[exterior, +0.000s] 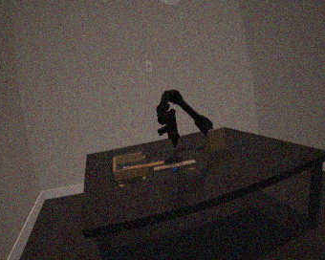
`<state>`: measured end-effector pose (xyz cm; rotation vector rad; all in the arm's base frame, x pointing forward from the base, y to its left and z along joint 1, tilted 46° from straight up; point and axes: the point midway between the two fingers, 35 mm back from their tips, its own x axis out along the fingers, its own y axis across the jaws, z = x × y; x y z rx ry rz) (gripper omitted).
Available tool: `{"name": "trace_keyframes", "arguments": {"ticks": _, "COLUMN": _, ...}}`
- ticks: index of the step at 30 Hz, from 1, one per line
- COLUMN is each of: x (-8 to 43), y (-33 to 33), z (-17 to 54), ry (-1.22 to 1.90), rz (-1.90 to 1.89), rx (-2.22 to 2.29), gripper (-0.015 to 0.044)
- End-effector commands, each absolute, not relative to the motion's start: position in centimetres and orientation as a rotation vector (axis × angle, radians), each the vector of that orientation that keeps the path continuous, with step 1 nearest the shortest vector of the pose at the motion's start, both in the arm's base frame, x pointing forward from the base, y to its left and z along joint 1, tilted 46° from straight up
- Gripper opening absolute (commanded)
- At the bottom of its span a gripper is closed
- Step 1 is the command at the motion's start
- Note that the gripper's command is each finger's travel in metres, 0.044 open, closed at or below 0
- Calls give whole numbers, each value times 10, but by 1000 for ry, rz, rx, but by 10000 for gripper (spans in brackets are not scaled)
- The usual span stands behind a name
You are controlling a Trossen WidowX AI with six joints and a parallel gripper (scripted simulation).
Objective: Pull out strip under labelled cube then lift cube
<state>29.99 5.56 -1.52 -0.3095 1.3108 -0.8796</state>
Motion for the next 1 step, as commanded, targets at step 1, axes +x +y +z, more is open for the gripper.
{"name": "trace_keyframes", "arguments": {"ticks": 1, "x": 299, "y": 56, "z": -15, "ry": 1312, "rz": -881, "rx": -306, "gripper": 0}}
